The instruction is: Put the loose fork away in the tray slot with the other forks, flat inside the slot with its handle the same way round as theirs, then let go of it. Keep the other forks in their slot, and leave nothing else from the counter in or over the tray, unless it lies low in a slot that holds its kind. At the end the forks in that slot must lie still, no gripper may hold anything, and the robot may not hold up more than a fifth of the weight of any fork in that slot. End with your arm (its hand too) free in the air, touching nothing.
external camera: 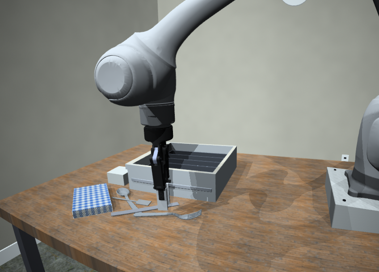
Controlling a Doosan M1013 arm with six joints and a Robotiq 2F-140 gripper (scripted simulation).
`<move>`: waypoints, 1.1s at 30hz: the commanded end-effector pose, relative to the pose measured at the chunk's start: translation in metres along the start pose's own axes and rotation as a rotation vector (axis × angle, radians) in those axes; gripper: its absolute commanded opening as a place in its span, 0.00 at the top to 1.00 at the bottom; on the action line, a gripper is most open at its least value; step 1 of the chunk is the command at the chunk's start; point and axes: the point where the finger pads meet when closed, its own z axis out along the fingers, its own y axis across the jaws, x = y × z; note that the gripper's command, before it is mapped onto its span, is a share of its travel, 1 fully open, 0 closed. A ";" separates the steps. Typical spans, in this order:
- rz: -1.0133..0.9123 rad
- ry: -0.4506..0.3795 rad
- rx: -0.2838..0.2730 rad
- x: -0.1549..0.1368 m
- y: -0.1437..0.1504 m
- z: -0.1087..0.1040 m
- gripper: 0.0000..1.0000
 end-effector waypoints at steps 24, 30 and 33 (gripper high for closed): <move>0.003 -0.001 -0.002 0.001 -0.002 0.010 0.82; 0.003 -0.001 -0.002 0.001 -0.002 0.018 0.82; 0.003 -0.001 -0.002 0.001 -0.002 0.021 0.82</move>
